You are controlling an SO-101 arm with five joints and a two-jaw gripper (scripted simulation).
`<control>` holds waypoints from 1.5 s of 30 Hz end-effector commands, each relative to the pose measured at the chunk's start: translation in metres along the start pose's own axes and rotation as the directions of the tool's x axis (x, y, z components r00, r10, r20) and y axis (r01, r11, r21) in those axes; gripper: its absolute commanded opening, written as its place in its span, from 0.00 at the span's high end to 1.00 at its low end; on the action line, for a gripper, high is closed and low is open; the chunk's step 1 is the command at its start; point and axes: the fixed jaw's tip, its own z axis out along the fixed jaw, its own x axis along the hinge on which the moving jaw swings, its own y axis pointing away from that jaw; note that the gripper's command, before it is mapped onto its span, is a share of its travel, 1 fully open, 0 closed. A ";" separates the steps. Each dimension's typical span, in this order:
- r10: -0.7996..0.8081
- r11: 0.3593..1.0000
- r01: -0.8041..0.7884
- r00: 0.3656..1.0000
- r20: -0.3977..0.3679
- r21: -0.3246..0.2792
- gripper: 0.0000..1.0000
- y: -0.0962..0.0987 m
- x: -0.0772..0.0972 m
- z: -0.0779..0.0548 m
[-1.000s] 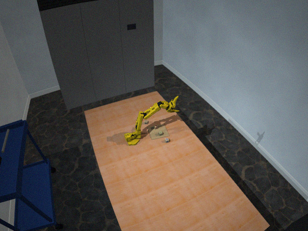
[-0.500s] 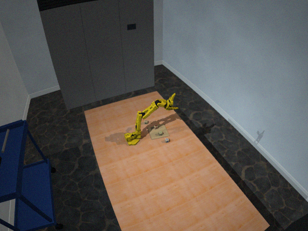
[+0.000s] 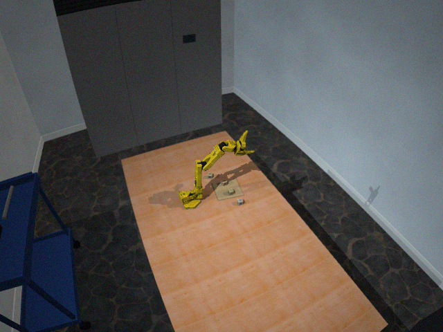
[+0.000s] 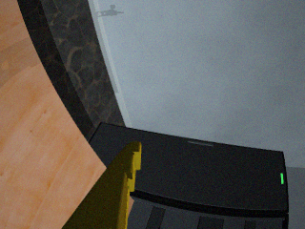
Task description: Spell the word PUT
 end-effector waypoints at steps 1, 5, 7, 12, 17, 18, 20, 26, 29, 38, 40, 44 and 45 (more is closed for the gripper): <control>0.001 0.995 -0.002 1.000 0.008 0.095 0.00 -0.020 -0.001 -0.019; 0.001 0.995 -0.002 1.000 0.008 0.097 0.00 -0.021 -0.001 -0.020; 0.001 0.995 -0.002 1.000 0.008 0.099 0.00 -0.021 -0.001 -0.020; 0.000 0.990 -0.002 1.000 0.011 0.141 0.00 -0.029 -0.002 -0.031; 0.000 0.982 -0.003 1.000 0.015 0.190 0.00 -0.039 -0.003 -0.044; 0.000 0.981 -0.003 1.000 0.015 0.194 0.00 -0.039 -0.003 -0.045; 0.000 0.981 -0.003 1.000 0.015 0.196 0.00 -0.040 -0.003 -0.046; 0.000 0.978 -0.003 1.000 0.016 0.208 0.00 -0.042 -0.003 -0.049; -0.001 0.971 -0.004 1.000 0.019 0.239 0.00 -0.047 -0.003 -0.058; -0.002 0.956 -0.005 1.000 0.023 0.293 0.00 -0.056 -0.004 -0.073; -0.002 0.956 -0.005 1.000 0.023 0.293 0.00 -0.056 -0.004 -0.073; -0.003 0.950 -0.005 1.000 0.024 0.313 0.00 -0.059 -0.004 -0.079; -0.003 0.946 -0.005 1.000 0.025 0.323 0.00 -0.061 -0.004 -0.082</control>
